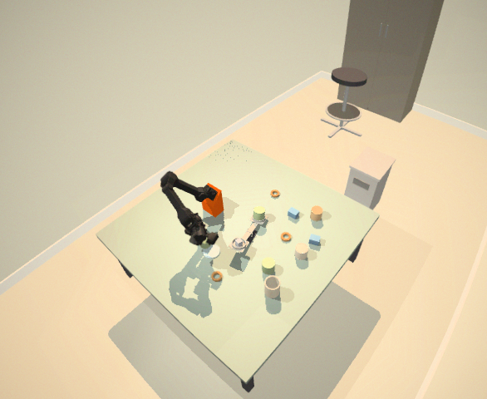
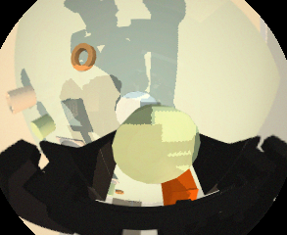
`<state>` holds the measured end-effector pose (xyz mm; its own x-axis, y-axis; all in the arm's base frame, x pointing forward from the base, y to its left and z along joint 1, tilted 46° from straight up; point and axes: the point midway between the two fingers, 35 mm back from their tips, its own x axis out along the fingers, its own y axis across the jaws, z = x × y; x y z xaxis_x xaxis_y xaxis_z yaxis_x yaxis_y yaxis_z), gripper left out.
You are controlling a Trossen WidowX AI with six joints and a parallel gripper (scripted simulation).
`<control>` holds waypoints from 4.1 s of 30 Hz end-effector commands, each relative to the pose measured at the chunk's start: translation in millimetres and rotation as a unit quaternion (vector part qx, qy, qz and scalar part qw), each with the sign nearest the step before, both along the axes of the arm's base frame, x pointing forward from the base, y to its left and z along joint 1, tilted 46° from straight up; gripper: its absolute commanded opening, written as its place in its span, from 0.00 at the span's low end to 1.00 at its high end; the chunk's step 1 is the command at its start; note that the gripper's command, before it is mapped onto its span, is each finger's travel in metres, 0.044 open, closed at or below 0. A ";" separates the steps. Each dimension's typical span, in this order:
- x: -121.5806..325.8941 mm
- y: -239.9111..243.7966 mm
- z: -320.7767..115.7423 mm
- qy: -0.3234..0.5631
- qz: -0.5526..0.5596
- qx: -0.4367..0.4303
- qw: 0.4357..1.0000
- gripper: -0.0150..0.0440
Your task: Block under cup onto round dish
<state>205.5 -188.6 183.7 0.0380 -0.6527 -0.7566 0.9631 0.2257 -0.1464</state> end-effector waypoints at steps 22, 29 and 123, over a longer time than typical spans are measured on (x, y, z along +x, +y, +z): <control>-77.9 -27.5 -1.9 -0.004 0.001 -0.049 0.999 0.25; -76.7 -50.0 -23.3 -0.003 0.001 -0.050 0.999 0.25; 59.9 30.5 -17.4 0.427 0.503 -0.040 0.751 0.69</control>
<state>258.9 -161.9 170.1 0.0747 -0.6626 -0.7452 -0.0618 0.7428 -0.6666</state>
